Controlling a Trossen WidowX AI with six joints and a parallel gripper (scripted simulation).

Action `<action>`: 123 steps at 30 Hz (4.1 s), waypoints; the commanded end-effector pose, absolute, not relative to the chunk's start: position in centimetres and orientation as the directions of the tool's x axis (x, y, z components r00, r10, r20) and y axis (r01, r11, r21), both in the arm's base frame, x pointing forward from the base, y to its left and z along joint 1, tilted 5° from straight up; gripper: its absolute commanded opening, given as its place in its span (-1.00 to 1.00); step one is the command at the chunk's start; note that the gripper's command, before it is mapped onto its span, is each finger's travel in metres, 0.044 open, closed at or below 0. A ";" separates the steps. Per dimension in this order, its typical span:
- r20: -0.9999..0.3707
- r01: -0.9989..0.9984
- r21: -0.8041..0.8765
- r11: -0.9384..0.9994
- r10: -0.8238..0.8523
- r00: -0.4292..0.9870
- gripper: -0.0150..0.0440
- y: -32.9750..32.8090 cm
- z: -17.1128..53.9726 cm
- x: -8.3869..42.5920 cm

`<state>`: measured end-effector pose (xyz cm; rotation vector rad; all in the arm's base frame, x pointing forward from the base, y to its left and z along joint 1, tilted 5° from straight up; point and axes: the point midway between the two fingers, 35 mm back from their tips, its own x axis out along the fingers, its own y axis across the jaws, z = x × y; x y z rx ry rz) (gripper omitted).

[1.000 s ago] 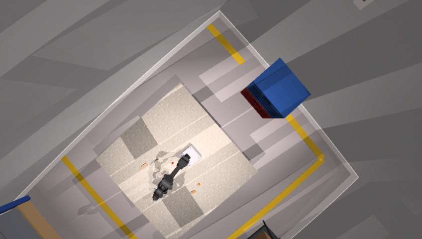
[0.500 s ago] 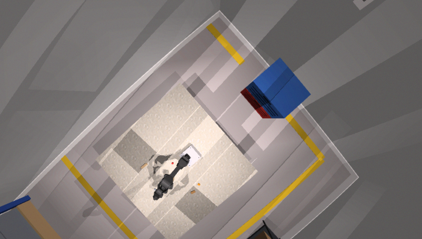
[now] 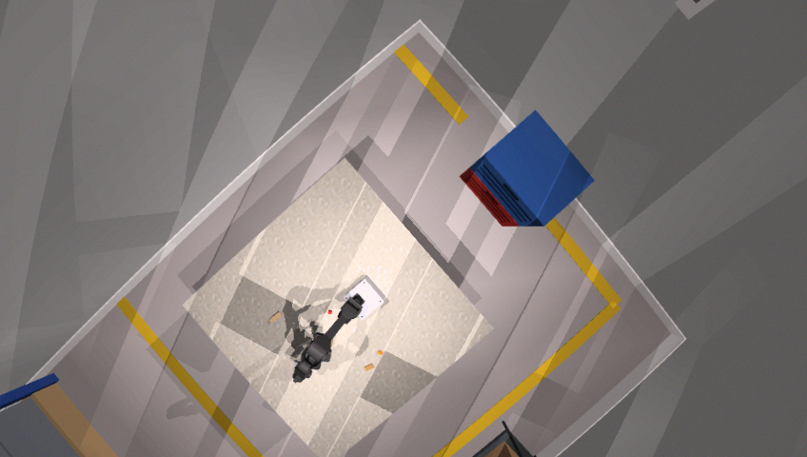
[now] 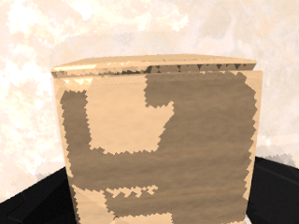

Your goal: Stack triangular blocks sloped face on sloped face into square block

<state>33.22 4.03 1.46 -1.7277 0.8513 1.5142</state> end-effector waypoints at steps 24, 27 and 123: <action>-0.994 -0.831 -0.064 -0.553 -0.042 0.105 -0.49 4.0 1.2 33.0; -0.994 -0.831 -0.064 -0.553 -0.042 0.105 -0.49 4.0 1.2 33.0; -0.991 -0.825 -0.088 -0.558 -0.035 0.129 1.00 4.5 11.9 32.3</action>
